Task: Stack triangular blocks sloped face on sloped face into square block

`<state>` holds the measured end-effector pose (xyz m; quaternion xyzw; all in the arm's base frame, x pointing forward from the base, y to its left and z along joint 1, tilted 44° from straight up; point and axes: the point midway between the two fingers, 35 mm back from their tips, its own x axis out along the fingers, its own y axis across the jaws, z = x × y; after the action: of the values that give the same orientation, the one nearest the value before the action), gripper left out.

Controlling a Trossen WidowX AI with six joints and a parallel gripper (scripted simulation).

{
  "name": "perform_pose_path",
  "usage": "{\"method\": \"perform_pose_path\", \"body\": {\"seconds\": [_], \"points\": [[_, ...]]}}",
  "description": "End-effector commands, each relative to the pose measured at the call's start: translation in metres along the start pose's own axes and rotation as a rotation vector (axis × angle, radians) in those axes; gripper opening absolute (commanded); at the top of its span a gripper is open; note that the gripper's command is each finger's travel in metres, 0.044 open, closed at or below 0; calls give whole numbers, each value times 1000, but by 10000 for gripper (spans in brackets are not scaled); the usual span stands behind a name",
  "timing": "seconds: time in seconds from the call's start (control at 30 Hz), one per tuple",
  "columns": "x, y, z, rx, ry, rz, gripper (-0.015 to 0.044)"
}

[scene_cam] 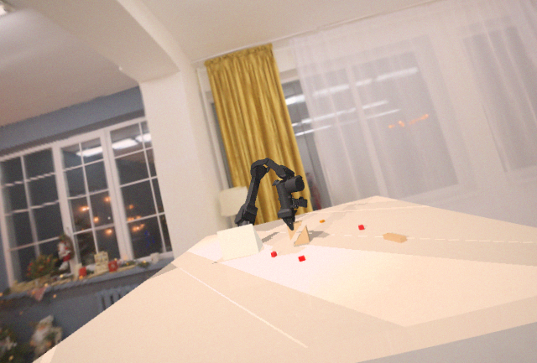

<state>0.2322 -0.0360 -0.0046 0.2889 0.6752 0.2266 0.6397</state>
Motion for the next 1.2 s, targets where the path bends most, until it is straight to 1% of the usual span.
{"method": "perform_pose_path", "body": {"seconds": [0.0,1.17], "points": [[2,1,1,-3,-3,4,0],[21,2,9,-5,-4,5,0]]}}
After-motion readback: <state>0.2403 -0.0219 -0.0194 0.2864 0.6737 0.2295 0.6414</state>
